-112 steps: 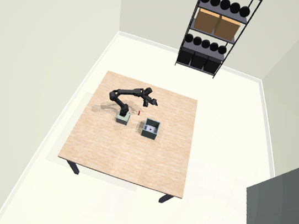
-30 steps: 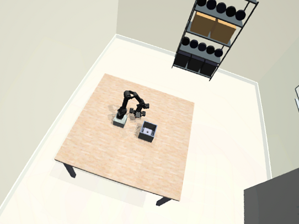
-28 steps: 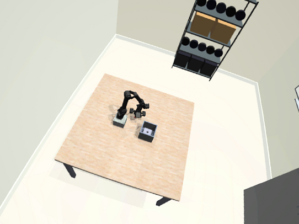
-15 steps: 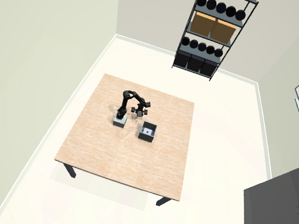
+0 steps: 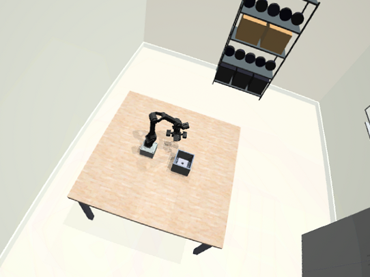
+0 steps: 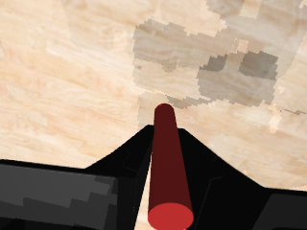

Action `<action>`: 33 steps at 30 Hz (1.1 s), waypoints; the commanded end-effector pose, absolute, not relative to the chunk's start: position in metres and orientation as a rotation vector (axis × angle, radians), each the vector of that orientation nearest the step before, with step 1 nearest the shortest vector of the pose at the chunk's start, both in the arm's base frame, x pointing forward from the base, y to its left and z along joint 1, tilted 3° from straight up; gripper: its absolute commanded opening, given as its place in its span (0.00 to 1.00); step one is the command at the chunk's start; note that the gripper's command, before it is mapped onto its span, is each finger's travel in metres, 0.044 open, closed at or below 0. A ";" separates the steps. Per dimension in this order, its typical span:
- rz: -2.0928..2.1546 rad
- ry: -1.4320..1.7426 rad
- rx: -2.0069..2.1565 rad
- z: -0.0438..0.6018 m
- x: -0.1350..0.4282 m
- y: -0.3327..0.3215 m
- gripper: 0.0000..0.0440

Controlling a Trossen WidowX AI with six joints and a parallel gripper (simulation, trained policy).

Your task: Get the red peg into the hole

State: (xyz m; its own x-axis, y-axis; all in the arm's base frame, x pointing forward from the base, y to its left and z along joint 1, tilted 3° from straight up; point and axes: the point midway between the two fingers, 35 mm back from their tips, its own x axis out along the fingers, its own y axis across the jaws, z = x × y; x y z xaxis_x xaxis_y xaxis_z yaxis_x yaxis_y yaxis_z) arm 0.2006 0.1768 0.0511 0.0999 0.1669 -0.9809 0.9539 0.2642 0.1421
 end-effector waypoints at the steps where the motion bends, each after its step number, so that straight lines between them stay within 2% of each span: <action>1: -0.798 1.332 1.177 0.065 0.208 0.179 0.00; 18: -0.701 1.199 1.193 0.132 0.250 0.150 0.00; 33: -0.762 1.098 1.176 0.150 0.278 0.100 0.00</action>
